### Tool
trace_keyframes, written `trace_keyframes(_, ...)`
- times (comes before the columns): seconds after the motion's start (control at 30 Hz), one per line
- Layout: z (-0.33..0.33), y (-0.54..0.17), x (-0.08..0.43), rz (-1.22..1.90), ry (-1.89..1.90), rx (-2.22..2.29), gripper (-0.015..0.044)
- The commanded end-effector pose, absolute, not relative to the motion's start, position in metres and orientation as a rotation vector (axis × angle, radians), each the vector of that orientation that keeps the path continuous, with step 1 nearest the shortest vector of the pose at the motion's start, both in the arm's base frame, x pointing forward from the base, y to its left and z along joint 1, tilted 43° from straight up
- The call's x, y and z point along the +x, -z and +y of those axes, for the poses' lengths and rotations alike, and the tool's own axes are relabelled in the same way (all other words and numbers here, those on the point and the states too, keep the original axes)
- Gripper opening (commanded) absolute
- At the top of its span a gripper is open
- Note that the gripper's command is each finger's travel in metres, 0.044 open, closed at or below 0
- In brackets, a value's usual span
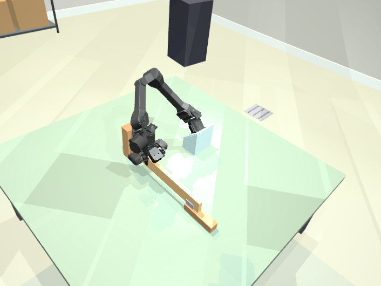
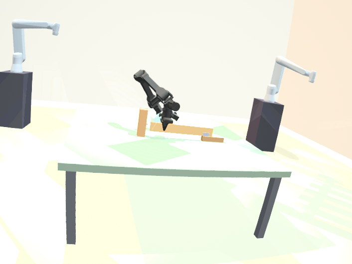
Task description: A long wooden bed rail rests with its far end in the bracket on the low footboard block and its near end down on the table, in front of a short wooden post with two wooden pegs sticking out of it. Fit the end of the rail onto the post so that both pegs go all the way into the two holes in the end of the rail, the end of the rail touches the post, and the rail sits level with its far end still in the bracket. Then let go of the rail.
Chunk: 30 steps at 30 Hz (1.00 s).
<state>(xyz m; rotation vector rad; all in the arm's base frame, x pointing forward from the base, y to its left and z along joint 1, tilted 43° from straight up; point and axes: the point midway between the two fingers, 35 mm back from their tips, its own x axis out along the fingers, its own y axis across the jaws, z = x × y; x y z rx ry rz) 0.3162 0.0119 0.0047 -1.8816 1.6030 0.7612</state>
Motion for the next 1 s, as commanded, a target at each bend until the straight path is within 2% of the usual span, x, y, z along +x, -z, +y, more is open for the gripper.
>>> trace_keyframes(0.0, 0.0179, -0.006, 0.3176, 1.581, -0.773, -1.874, 0.0)
trace_keyframes(0.97, 0.0152, -0.0033, 0.316, 1.581, -0.773, -1.874, 0.0)
